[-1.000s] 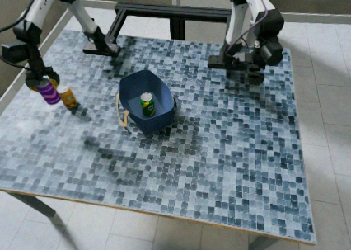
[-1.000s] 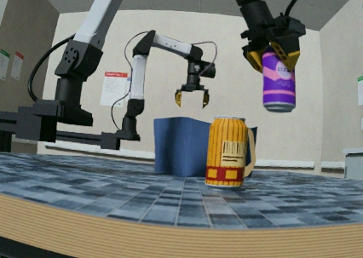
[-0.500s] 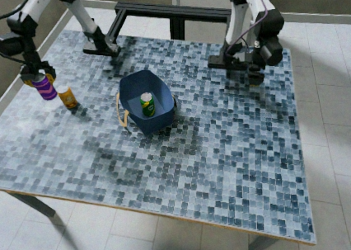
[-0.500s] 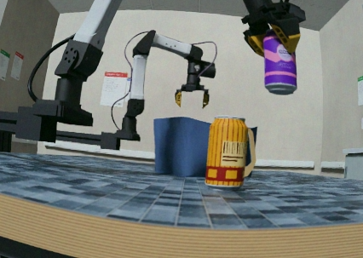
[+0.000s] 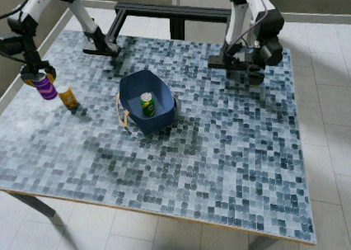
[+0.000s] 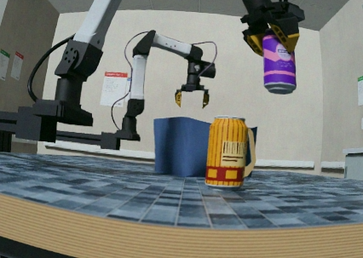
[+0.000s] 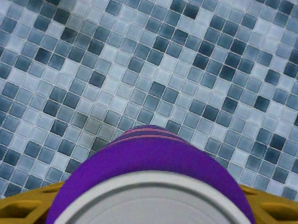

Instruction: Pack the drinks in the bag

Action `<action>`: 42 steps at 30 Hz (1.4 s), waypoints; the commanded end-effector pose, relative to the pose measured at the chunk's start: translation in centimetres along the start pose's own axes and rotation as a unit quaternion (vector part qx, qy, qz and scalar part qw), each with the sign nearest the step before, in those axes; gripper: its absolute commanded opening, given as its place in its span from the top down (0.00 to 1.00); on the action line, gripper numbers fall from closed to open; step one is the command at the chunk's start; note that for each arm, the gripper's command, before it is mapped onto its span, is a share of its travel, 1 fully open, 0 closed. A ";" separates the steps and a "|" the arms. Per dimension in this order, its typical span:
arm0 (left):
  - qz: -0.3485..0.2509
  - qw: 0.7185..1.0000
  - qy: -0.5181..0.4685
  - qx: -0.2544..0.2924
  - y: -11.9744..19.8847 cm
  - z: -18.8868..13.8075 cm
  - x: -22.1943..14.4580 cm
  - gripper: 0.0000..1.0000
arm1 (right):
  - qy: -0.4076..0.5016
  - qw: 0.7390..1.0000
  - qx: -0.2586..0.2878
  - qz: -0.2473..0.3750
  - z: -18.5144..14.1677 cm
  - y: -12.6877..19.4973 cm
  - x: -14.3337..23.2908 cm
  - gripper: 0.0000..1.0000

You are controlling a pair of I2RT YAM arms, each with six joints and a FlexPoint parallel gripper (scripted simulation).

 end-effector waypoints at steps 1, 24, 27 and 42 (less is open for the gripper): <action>0.011 1.000 0.001 0.005 0.8 -0.1 0.7 0.00 | 0.016 0.998 -0.052 -0.013 1.7 2.3 0.0 0.33; 0.011 1.000 0.001 0.005 0.8 -0.1 0.7 0.00 | 0.007 0.998 -0.054 -0.018 0.9 2.4 4.8 0.33; 0.011 1.000 0.001 0.005 0.8 -0.1 0.7 0.00 | 0.007 0.998 -0.055 -0.018 0.8 2.4 5.7 0.33; 0.011 1.000 0.001 0.005 0.8 -0.1 0.7 0.00 | 0.005 0.998 -0.058 -0.015 0.1 2.4 9.5 0.33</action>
Point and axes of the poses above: on each arm, the point where the finger pads meet when closed, its own y axis back along the fingers, its own x axis across the jaws, z = x × y, the point moved 3 cm from there along y, back along the fingers, and after that the axes turned 10 degrees about -y, right-handed, at the moved point
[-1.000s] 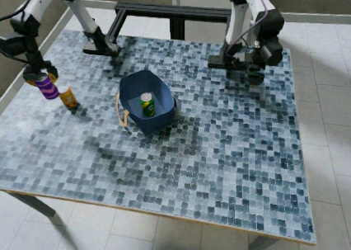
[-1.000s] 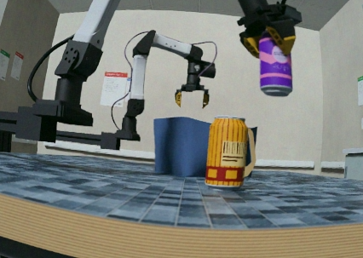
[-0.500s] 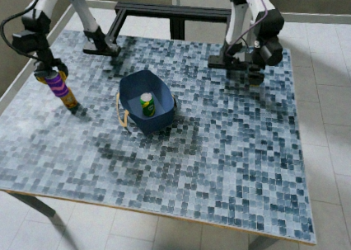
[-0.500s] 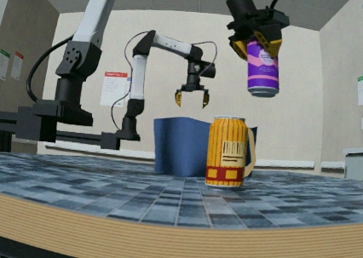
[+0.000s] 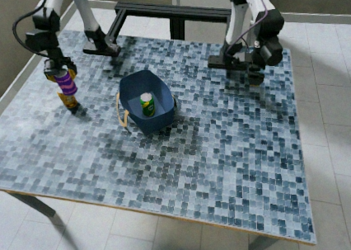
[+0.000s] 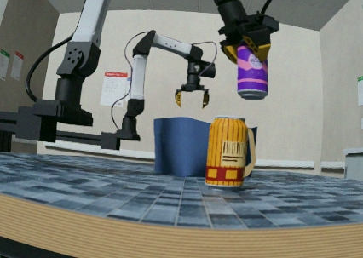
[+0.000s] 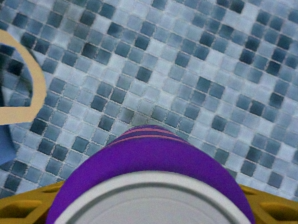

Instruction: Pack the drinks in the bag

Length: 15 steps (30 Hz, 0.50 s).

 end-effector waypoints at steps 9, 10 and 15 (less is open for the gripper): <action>0.011 1.000 0.001 0.005 0.8 -0.1 0.7 0.00 | 0.004 0.997 -0.076 -0.014 2.9 3.0 0.7 0.33; 0.011 1.000 0.001 0.005 0.8 -0.1 0.7 0.00 | 0.013 0.997 -0.074 -0.007 2.6 2.5 1.0 0.33; 0.011 1.000 0.001 0.005 0.8 -0.1 0.7 0.00 | 0.013 0.997 -0.079 -0.005 2.8 2.7 1.5 0.33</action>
Point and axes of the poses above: on each arm, the point where the finger pads meet when closed, its own y axis back along the fingers, its own x axis across the jaws, z = x × y, the point moved 3 cm from there along y, back along the fingers, and after that the axes turned 10 degrees about -y, right-handed, at the moved point
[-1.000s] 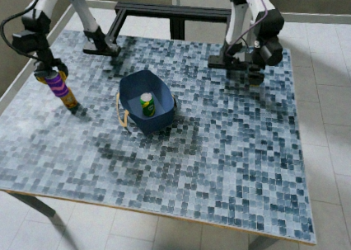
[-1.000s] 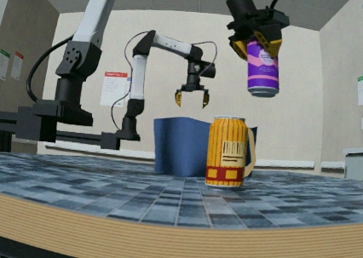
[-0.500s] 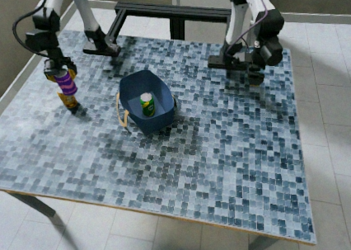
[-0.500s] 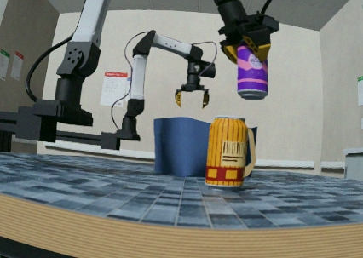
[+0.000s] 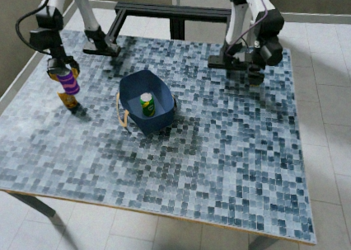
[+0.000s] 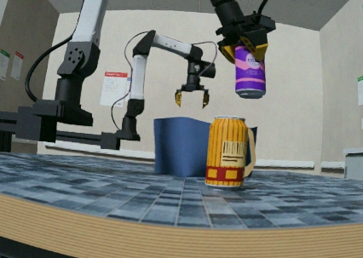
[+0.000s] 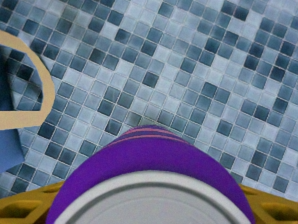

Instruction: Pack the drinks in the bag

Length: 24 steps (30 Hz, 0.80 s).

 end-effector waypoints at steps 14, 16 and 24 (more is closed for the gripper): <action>0.011 1.000 0.001 0.005 0.8 -0.1 0.7 0.00 | 0.001 0.999 -0.052 -0.011 1.5 1.7 2.1 0.33; 0.011 1.000 0.001 0.005 0.8 -0.1 0.7 0.00 | 0.001 0.998 -0.055 -0.012 1.6 1.9 2.7 0.33; 0.011 1.000 0.001 0.005 0.8 -0.1 0.7 0.00 | -0.003 0.999 -0.050 -0.010 0.8 1.8 5.0 0.33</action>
Point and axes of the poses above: on each arm, the point where the finger pads meet when closed, its own y axis back along the fingers, its own x axis across the jaws, z = x × y, the point moved 3 cm from there along y, back along the fingers, and after that the axes turned 10 degrees about -y, right-handed, at the moved point
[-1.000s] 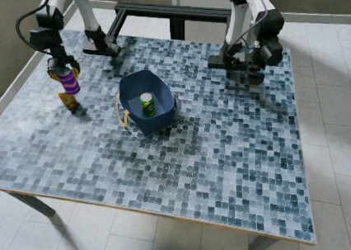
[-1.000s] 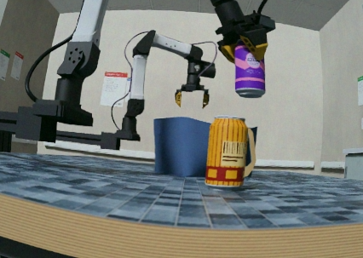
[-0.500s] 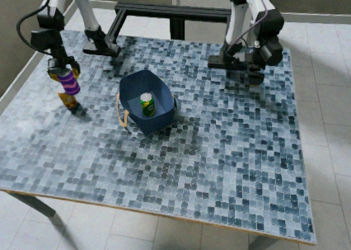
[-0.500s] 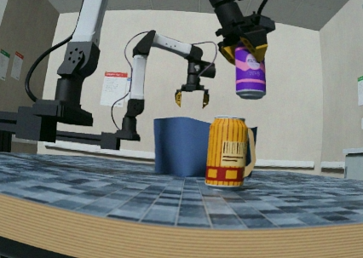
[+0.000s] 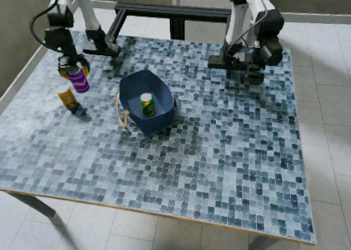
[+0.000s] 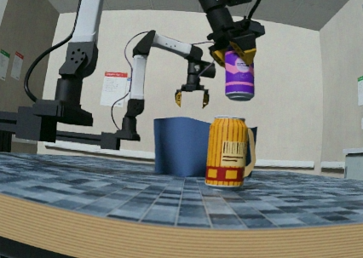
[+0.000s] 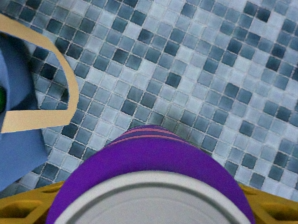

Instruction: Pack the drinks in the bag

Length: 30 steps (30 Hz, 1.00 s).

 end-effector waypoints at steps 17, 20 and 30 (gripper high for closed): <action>0.011 1.000 0.001 0.005 0.8 -0.1 0.7 0.00 | -0.012 0.999 -0.047 -0.005 0.8 2.0 5.1 0.33; 0.011 1.000 0.001 0.005 0.8 -0.1 0.7 0.00 | -0.001 0.999 -0.055 0.001 1.2 2.3 5.6 0.33; 0.011 1.000 0.001 0.005 0.8 -0.1 0.7 0.00 | -0.009 0.999 -0.048 -0.003 0.7 1.9 5.3 0.33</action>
Point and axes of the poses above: on each arm, the point where the finger pads meet when closed, its own y axis back along the fingers, its own x axis across the jaws, z = x × y, the point moved 3 cm from there along y, back along the fingers, and after that the axes turned 10 degrees about -y, right-handed, at the moved point
